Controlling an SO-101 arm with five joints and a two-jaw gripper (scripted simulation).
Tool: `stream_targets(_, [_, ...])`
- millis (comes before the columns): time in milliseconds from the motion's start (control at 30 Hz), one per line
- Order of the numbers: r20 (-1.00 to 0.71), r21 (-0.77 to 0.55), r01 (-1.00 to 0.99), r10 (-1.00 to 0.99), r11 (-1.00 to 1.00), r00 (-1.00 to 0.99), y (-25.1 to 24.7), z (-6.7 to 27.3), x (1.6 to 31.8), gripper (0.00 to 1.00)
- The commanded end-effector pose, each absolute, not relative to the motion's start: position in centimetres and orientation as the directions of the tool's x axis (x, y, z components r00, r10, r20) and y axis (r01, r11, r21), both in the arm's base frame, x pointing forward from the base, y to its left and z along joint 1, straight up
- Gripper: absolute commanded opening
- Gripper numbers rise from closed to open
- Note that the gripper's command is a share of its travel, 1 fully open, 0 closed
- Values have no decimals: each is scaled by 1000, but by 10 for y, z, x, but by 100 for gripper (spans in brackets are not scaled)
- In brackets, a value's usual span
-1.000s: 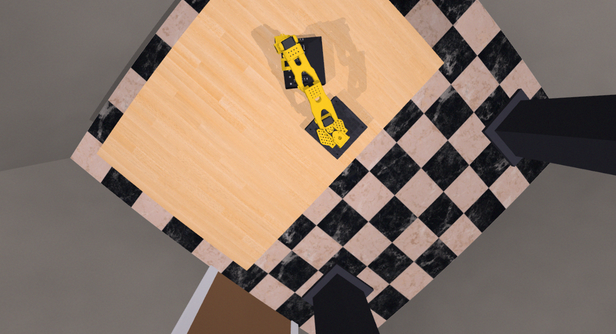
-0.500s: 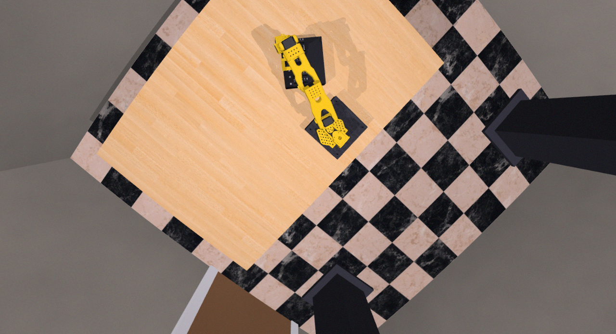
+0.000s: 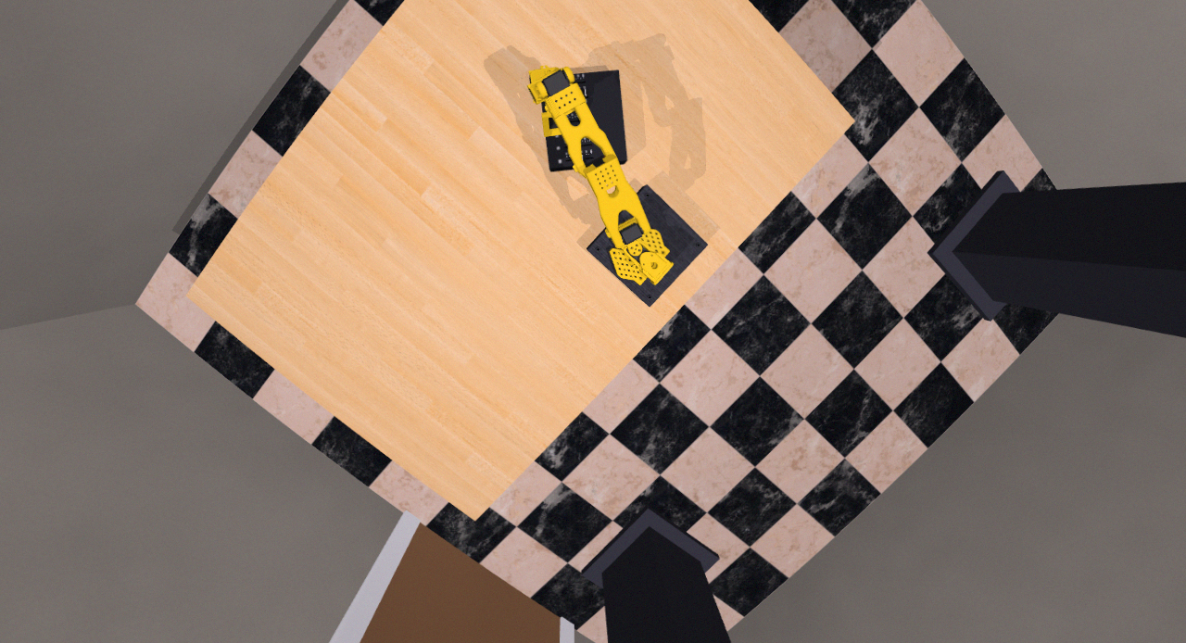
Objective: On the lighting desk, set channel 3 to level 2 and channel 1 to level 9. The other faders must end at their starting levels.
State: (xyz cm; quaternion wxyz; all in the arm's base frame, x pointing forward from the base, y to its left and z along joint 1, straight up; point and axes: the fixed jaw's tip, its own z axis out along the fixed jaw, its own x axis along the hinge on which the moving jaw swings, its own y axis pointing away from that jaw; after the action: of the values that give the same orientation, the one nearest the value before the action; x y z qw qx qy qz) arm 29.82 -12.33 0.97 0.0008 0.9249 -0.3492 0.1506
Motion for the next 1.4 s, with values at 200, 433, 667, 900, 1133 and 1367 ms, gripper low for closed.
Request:
stream_targets(200, [270,-95,-657,-655,-748,706,-131,10,293,0])
stream_targets(433, [271,-95,-657,-655,-748,706,-131,10,293,0])
stream_targets(667, [272,-94,-658,-655,-748,705,-133,10,292,0])
stream_targets(900, [272,-93,-658,-654,-747,705,-134,11,292,0])
stream_targets(1133, [273,-92,-658,-654,-747,705,-135,11,292,0])
stream_targets(1367, [275,-91,-658,-654,-747,705,-137,11,291,0])
